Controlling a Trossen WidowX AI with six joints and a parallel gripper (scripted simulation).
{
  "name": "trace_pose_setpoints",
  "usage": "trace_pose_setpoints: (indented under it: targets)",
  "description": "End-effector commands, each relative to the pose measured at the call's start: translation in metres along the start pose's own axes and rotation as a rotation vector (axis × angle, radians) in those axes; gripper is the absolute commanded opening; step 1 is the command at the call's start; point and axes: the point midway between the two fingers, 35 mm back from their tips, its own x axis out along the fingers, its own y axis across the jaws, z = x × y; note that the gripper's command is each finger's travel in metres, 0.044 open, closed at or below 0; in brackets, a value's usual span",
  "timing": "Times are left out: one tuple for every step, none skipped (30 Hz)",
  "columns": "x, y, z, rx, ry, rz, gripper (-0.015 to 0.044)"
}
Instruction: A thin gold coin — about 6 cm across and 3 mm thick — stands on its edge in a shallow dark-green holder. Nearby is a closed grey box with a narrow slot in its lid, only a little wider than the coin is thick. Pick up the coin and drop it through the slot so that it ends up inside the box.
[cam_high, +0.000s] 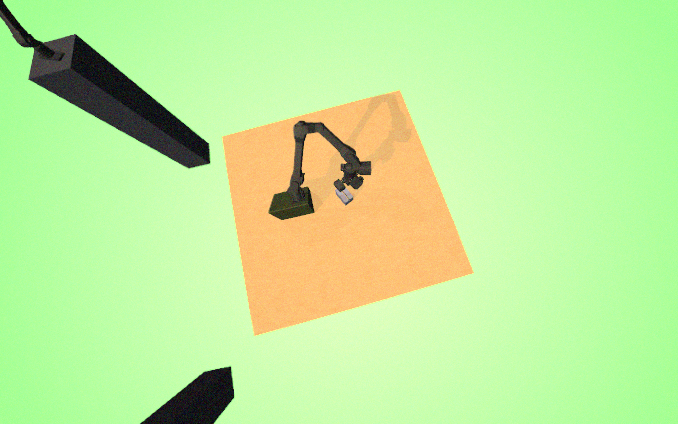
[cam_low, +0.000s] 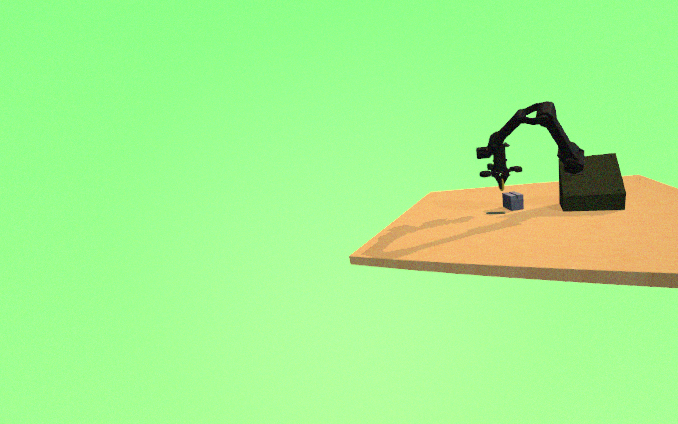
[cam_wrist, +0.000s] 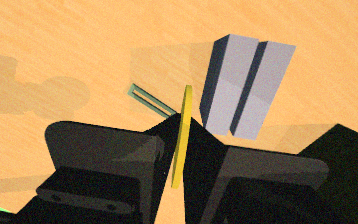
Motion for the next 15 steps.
trace_pose_setpoints:
  targets:
    - [0.004, -0.015, 0.006, 0.008, 0.004, -0.013, 0.0]
    - [0.004, -0.017, 0.007, 0.008, 0.004, -0.013, 0.0]
    - [0.004, -0.02, 0.009, 0.008, 0.005, -0.013, 0.0]
    - [0.004, -0.022, 0.01, 0.008, 0.005, -0.013, 0.0]
    - [0.004, -0.025, 0.01, 0.008, 0.005, -0.013, 0.0]
    - [0.004, -0.027, 0.011, 0.008, 0.005, -0.013, 0.0]
    - [0.004, -0.029, 0.012, 0.008, 0.006, -0.013, 0.0]
    - [0.004, -0.032, 0.013, 0.008, 0.006, -0.013, 0.0]
    - [0.004, -0.034, 0.014, 0.008, 0.006, -0.013, 0.0]
    - [0.004, -0.037, 0.015, 0.008, 0.007, -0.013, 0.0]
    - [0.004, -0.039, 0.016, 0.008, 0.007, -0.013, 0.0]
    - [0.004, -0.042, 0.016, 0.008, 0.008, -0.013, 0.0]
    - [0.004, -0.044, 0.017, 0.008, 0.008, -0.013, 0.0]
    - [0.004, -0.046, 0.018, 0.008, 0.009, -0.012, 0.0]
    - [0.004, -0.049, 0.018, 0.008, 0.009, -0.012, 0.0]
